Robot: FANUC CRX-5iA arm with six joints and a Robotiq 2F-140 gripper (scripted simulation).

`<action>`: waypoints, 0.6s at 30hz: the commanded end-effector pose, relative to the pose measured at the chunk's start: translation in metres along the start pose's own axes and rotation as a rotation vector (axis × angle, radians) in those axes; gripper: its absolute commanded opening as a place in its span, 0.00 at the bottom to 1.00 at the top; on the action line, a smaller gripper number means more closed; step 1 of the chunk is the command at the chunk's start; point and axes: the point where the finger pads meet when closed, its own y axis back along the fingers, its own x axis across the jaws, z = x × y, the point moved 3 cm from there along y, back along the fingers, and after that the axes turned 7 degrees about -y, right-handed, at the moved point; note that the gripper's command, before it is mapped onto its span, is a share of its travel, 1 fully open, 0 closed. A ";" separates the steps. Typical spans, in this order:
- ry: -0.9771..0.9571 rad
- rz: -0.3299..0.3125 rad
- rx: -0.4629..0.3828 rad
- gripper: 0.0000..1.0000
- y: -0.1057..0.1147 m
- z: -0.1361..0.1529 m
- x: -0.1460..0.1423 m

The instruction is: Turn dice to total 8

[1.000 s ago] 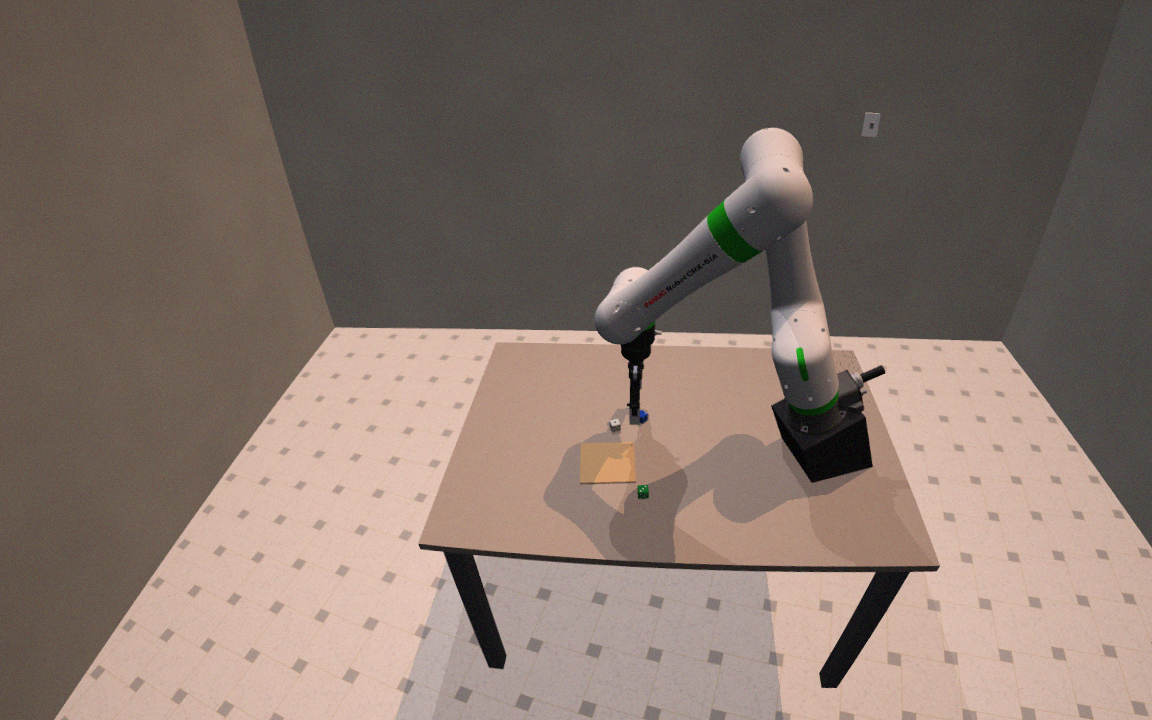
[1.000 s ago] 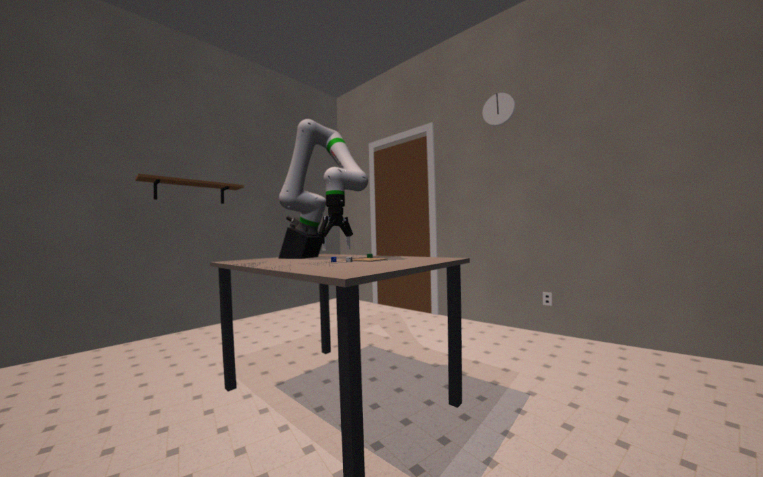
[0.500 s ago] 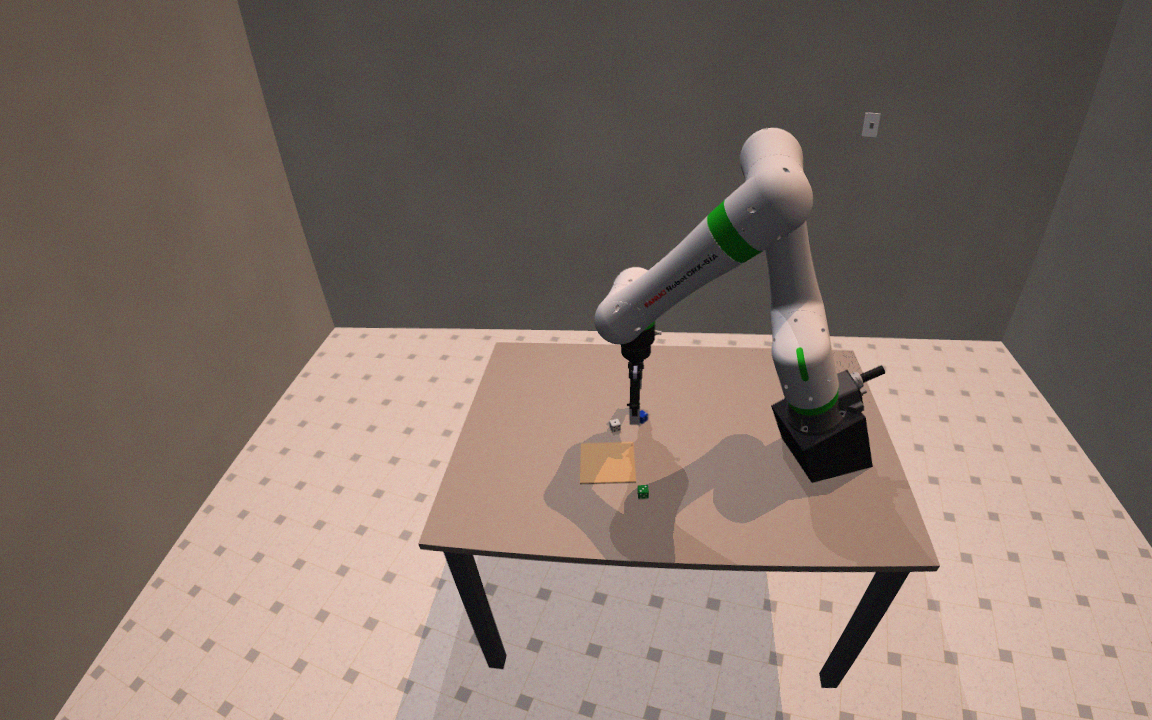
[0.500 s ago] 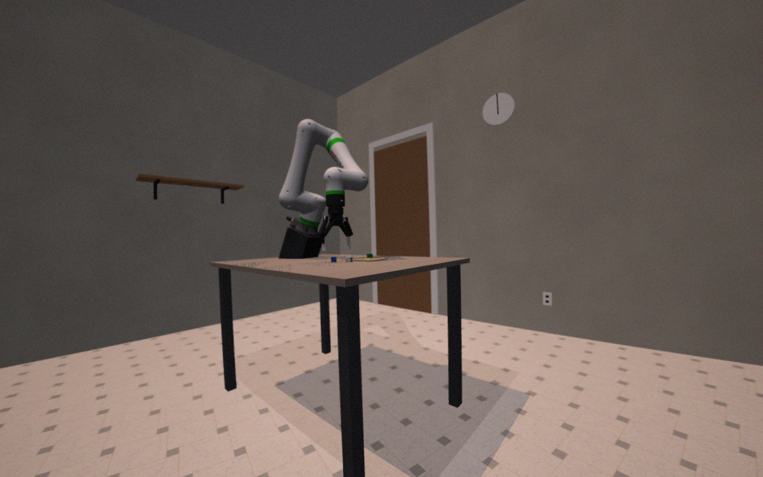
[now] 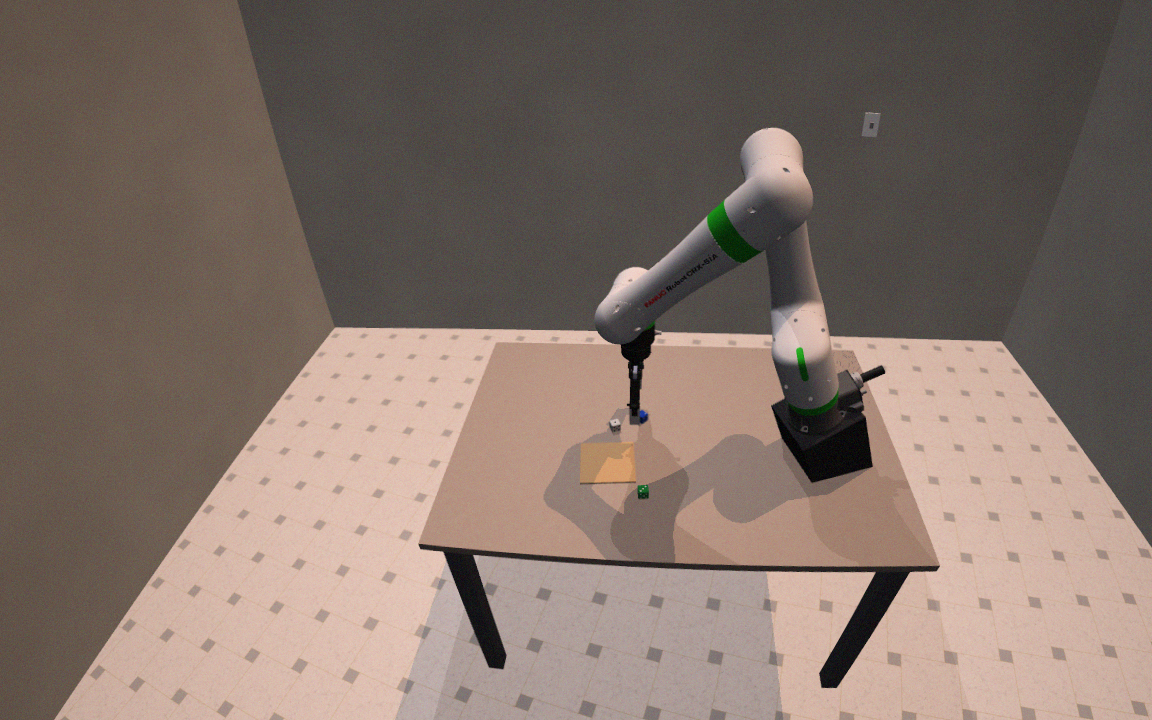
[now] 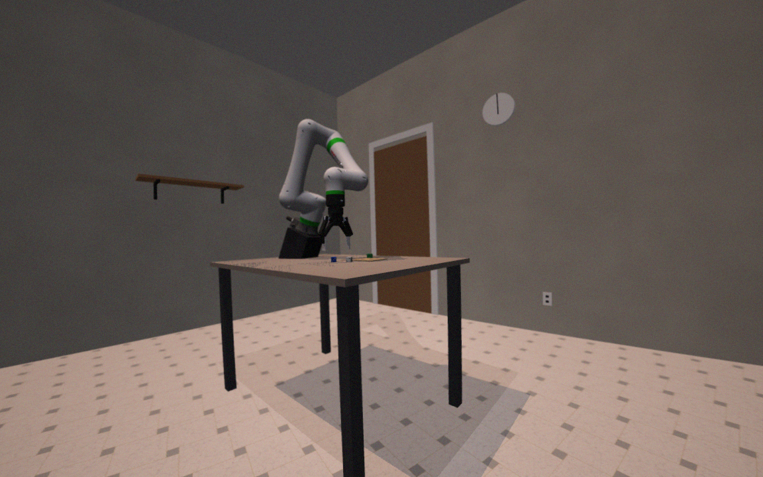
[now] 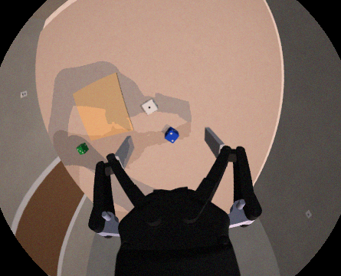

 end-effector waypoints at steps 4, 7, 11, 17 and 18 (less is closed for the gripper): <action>0.000 0.000 0.000 1.00 0.000 -0.007 -0.005; 0.000 0.000 0.000 1.00 0.000 -0.018 -0.013; 0.000 0.000 0.000 1.00 0.000 -0.028 -0.020; 0.000 0.000 0.000 1.00 0.000 -0.057 -0.040; 0.000 0.000 0.000 1.00 0.000 -0.060 -0.042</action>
